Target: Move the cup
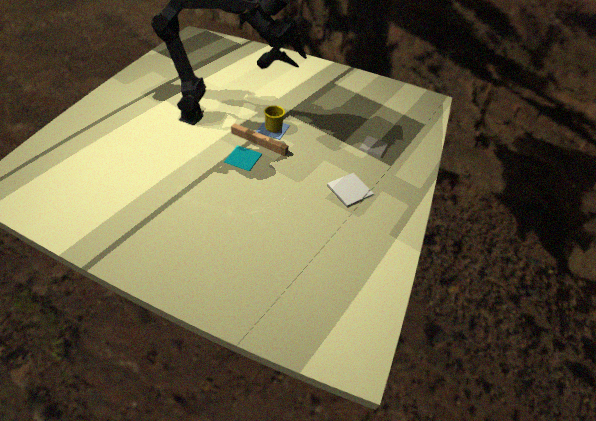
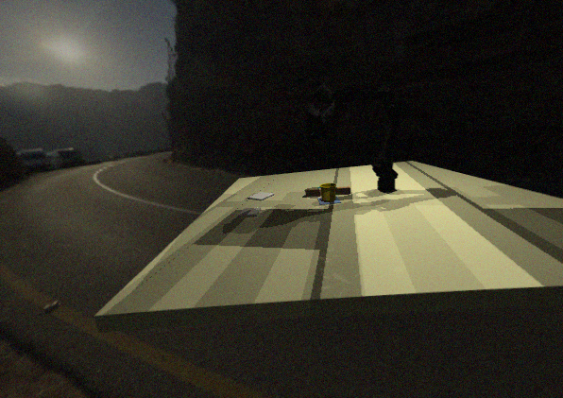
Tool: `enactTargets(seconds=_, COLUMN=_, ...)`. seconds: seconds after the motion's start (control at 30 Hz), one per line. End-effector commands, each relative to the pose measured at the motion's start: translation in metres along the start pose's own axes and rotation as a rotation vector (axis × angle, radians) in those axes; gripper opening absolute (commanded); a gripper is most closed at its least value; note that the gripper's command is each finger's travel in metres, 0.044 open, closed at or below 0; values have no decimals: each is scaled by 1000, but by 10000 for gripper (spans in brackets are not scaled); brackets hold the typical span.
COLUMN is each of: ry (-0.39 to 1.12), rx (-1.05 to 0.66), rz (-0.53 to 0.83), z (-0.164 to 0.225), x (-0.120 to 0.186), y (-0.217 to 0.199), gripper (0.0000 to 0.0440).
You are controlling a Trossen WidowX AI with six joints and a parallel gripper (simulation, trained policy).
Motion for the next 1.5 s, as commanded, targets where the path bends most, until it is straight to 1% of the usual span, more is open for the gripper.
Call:
enactTargets(seconds=0.0, ry=54, rx=-48, rz=25, z=0, x=-5, y=3, gripper=160)
enactTargets(seconds=0.37, ry=195, rx=-163, rz=128, z=4, x=-17, y=5, gripper=149)
enactTargets(seconds=0.7, ry=314, rx=-226, rz=249, z=11, x=-30, y=3, gripper=134)
enactTargets(seconds=1.03, ry=436, rx=-246, rz=385, z=24, x=-48, y=-4, gripper=149)
enactTargets(seconds=1.47, ry=585, rx=-252, rz=563, z=43, x=-70, y=-16, gripper=155)
Point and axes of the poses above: the point midway between the two fingers, 35 mm back from their tips, its own x axis back along the fingers, its own y axis across the jaws, z = x × y, the point moved 10 cm from there along x, back along the fingers, and after that the axes turned 11 degrees about x, right-handed, at the moved point
